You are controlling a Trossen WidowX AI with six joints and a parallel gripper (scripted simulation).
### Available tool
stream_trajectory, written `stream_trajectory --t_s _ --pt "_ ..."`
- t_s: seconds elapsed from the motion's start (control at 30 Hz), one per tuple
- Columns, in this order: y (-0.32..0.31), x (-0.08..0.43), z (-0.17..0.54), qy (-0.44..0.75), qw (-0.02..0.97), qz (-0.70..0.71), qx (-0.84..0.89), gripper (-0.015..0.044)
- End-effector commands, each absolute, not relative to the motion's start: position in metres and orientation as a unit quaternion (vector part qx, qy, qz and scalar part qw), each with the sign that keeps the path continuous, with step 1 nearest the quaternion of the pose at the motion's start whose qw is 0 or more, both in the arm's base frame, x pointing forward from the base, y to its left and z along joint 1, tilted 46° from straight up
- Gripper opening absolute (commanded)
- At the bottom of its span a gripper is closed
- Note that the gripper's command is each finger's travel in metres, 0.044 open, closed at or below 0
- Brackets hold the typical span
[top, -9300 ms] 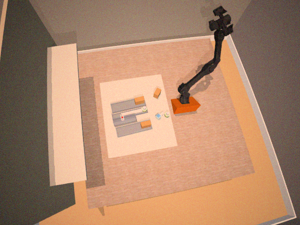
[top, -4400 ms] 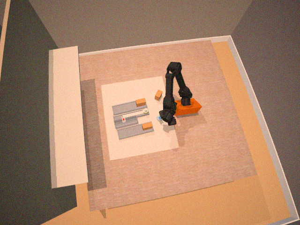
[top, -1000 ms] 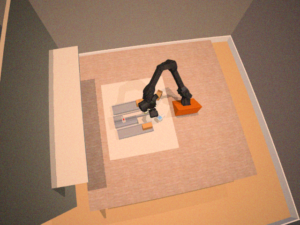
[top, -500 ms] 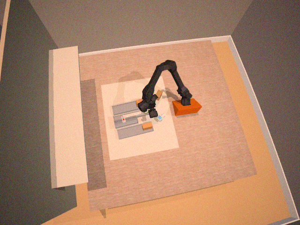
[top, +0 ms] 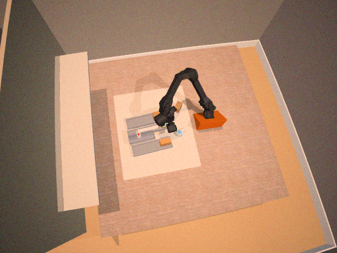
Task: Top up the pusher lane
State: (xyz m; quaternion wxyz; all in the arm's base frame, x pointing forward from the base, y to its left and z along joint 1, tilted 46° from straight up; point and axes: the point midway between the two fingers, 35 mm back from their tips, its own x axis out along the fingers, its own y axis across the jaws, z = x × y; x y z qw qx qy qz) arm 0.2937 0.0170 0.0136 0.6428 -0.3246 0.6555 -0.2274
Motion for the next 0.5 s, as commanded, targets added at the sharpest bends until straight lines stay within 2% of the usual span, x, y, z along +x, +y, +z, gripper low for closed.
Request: stream_trajectory --t_s 0.0,0.47 --pt "0.0194 0.3032 0.0143 0.648 0.651 -0.228 -0.323 0.0000" --pt "0.0201 0.3087 0.0141 0.648 0.651 -0.228 -0.323 0.0000"
